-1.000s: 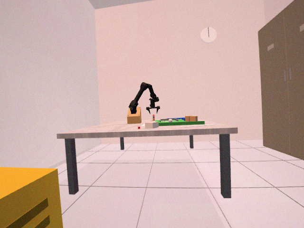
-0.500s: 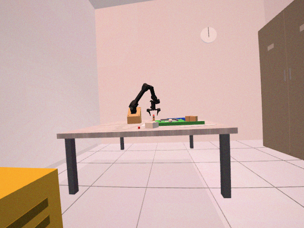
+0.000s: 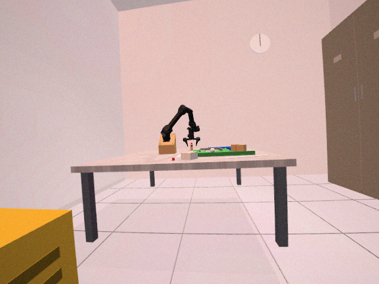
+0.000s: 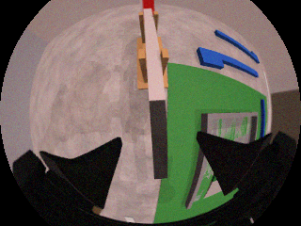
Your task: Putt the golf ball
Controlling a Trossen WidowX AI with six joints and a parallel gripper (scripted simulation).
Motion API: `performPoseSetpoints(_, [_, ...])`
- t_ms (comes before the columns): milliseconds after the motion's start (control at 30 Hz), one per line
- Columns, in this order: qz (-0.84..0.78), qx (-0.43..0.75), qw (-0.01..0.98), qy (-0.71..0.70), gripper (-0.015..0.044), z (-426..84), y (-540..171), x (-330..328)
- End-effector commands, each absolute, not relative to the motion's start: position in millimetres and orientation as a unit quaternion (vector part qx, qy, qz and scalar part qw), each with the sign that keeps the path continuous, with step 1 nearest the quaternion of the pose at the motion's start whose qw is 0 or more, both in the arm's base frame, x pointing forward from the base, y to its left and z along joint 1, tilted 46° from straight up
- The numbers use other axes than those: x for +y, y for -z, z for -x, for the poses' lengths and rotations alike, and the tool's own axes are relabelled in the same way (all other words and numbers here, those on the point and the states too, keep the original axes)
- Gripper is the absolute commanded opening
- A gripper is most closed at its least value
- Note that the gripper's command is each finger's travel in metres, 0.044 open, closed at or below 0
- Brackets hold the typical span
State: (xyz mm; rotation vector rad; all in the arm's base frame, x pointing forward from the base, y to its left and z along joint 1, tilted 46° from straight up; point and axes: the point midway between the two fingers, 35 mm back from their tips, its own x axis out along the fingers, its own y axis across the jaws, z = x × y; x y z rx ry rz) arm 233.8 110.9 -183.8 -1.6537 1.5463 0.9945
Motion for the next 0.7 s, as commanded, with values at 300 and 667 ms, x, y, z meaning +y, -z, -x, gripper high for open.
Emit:
performPoseSetpoints(300, [0.633,0.593,0.323,-0.379,0.044,-232.2,198.1,94.5])
performPoseSetpoints(667, [0.631,0.592,0.327,-0.379,0.0256,-234.0,196.6,97.0])
